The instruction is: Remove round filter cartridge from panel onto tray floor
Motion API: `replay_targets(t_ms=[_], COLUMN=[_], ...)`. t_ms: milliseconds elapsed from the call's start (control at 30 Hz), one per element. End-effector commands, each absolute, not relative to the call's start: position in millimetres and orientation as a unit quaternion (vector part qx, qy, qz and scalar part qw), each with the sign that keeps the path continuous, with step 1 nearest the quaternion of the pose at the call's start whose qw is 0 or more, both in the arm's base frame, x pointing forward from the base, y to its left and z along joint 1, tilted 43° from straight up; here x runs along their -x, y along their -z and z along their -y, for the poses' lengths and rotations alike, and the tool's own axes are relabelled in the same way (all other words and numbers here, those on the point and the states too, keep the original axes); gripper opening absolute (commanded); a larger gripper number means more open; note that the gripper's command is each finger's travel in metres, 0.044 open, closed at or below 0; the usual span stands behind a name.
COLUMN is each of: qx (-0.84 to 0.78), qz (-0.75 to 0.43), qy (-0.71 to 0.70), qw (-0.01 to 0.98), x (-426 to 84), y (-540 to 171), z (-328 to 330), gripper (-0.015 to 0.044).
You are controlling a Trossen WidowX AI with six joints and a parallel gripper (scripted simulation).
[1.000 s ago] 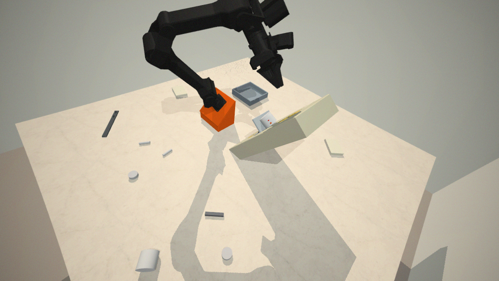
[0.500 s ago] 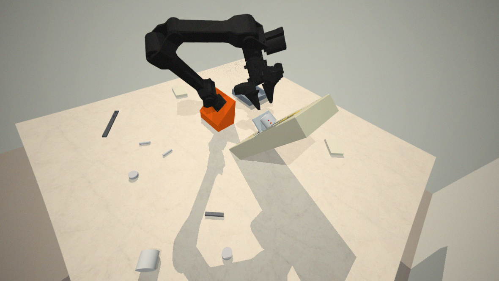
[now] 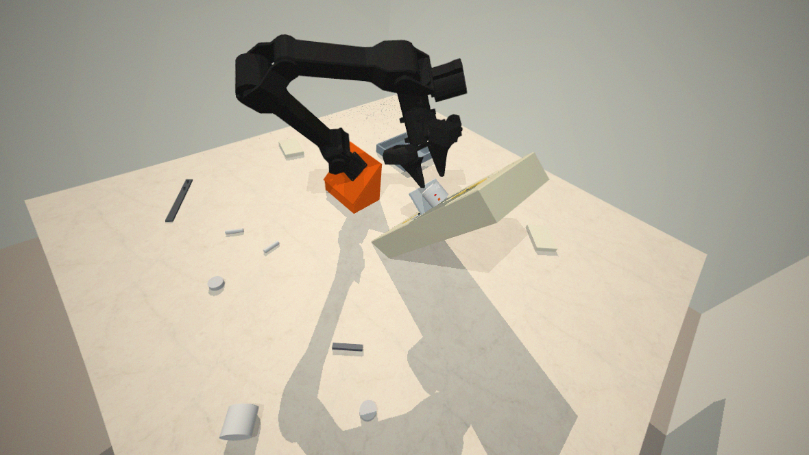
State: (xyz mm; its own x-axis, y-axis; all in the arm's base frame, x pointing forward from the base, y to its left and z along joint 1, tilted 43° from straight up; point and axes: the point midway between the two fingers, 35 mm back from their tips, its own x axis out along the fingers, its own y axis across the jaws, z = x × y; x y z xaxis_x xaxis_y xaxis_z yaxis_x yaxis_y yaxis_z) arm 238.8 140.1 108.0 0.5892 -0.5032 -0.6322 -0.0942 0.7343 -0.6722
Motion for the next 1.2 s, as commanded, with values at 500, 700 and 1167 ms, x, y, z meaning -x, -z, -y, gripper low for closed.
replay_targets(t_ms=[500, 700, 1167], qx=[0.347, 0.343, 0.343], qz=[-0.435, -0.435, -0.435], qy=[0.127, 0.126, 0.126], qw=[0.821, 0.823, 0.823], x=[-253.9, -253.4, -253.7], y=[-90.9, -93.1, -93.5], z=[-122.6, -126.0, -126.4], gripper=[0.0305, 0.0265, 0.0093])
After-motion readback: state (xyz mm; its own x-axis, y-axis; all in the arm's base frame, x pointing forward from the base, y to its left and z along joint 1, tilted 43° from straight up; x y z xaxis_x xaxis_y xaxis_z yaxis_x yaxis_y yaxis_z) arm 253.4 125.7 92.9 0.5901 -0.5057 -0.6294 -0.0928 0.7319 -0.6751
